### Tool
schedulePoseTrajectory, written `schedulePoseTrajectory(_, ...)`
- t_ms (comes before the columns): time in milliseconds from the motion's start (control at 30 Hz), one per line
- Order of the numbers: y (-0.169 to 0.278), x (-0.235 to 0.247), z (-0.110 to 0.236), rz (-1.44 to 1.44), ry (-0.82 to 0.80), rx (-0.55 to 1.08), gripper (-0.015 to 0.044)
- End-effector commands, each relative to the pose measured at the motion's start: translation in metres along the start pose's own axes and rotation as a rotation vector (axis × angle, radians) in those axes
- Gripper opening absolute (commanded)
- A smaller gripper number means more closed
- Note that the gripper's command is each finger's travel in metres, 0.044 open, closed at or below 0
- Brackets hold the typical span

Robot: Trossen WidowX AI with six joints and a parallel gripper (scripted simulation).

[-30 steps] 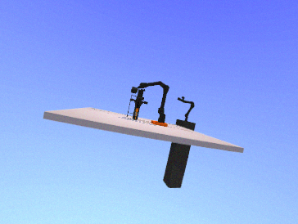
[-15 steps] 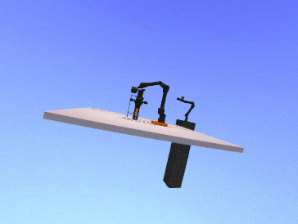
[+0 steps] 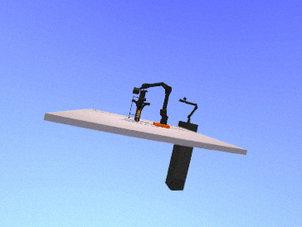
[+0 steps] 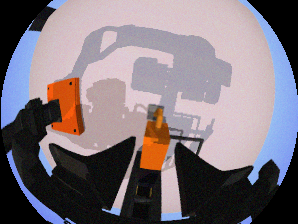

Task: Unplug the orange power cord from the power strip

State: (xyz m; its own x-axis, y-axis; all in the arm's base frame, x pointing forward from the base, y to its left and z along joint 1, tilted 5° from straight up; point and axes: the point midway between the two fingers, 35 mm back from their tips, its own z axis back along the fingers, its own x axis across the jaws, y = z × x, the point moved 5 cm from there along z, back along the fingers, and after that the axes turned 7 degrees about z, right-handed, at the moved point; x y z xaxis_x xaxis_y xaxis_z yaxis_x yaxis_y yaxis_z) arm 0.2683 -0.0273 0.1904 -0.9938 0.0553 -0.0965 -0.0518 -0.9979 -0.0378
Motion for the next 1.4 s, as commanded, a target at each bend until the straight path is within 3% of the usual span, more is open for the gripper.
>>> schedulePoseTrajectory(0,0.000,0.000,0.000,0.004,0.000,-0.006,0.0289)
schedulePoseTrajectory(200,-0.027,-0.005,0.005,0.004,0.001,-0.008,0.0440)
schedulePoseTrajectory(367,-0.060,-0.007,0.012,0.004,0.001,-0.011,0.0440)
schedulePoseTrajectory(1367,-0.060,-0.007,0.012,0.004,0.001,-0.011,0.0440)
